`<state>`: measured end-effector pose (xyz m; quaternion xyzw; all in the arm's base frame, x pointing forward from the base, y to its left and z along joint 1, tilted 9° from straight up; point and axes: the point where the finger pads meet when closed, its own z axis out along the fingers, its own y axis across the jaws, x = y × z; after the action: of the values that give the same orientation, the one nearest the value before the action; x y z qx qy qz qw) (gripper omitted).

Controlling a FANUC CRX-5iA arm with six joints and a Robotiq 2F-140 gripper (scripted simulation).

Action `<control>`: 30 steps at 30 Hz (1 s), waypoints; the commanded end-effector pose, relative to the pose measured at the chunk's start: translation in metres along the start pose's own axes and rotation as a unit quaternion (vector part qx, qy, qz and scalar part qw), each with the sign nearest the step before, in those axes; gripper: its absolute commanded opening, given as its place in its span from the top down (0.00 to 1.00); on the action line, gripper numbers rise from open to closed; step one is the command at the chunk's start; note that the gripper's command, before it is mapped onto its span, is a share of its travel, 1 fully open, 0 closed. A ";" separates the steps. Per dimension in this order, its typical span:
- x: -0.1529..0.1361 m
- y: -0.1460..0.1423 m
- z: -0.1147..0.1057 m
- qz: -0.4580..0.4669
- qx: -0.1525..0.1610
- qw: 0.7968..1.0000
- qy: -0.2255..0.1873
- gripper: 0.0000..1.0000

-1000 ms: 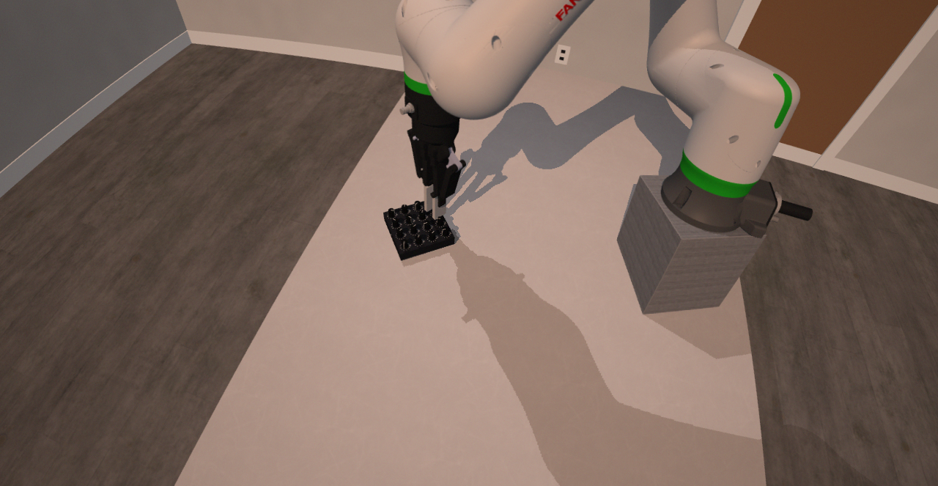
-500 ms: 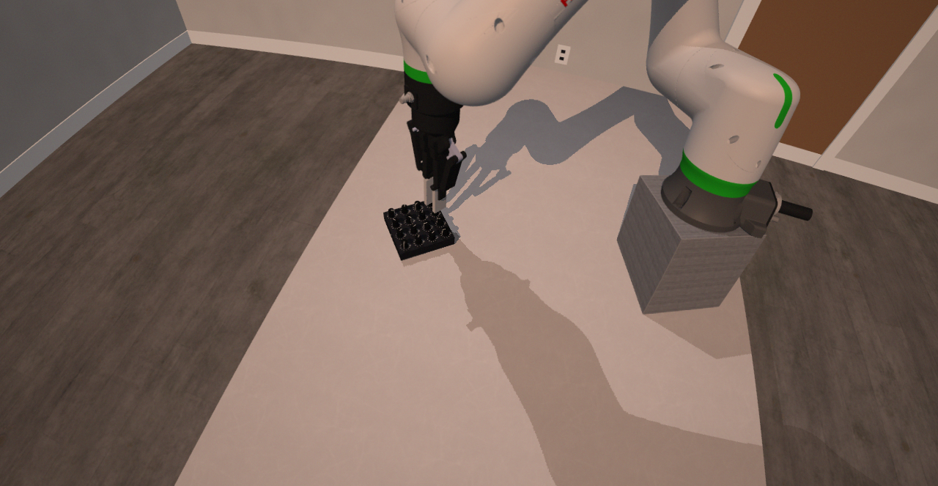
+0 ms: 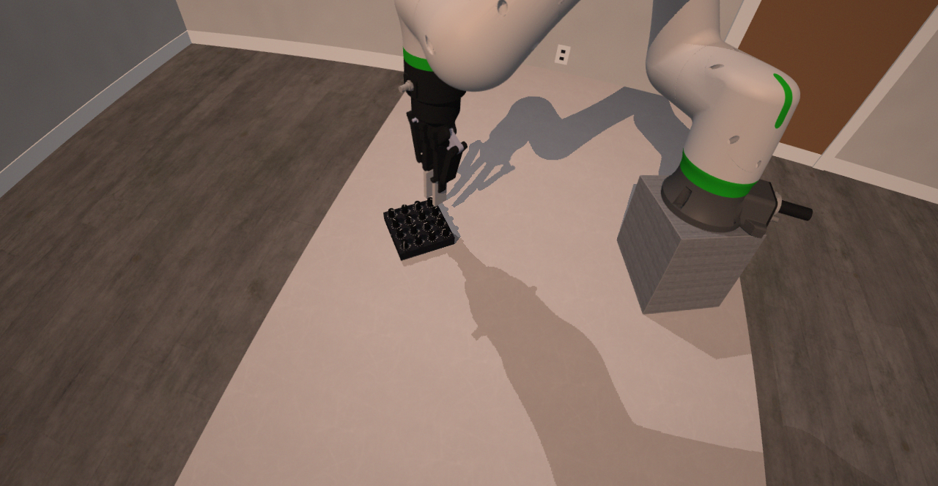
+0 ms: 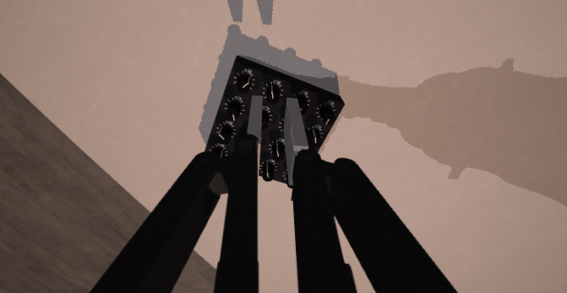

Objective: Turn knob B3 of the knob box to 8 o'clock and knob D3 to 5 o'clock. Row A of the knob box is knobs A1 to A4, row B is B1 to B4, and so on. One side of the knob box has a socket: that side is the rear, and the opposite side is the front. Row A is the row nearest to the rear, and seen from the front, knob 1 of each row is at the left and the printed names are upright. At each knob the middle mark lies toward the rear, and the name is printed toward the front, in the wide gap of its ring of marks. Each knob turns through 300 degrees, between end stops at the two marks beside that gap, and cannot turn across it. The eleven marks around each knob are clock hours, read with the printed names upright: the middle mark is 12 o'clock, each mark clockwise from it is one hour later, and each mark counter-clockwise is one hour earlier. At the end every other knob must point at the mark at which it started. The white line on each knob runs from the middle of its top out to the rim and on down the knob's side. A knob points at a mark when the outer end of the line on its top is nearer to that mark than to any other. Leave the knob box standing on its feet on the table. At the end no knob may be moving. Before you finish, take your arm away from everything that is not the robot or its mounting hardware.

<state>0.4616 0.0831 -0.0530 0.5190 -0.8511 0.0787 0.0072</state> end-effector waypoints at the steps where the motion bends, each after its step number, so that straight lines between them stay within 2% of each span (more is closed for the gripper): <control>1: 0.000 0.000 0.000 0.000 0.000 1.000 0.000 0.88; 7: 0.000 0.000 0.000 0.000 0.000 1.000 0.000 0.88; 8: 0.000 0.000 0.000 0.000 0.000 1.000 0.000 0.00; 15: 0.000 0.000 -0.012 0.000 0.000 1.000 0.000 0.00; 21: 0.000 0.000 -0.043 0.000 0.000 1.000 0.000 0.00; 23: 0.000 0.000 -0.043 0.000 0.000 1.000 0.000 0.00; 30: 0.000 0.000 -0.083 0.000 0.000 1.000 0.000 0.00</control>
<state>0.4574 0.0923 0.0111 0.5190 -0.8511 0.0788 0.0069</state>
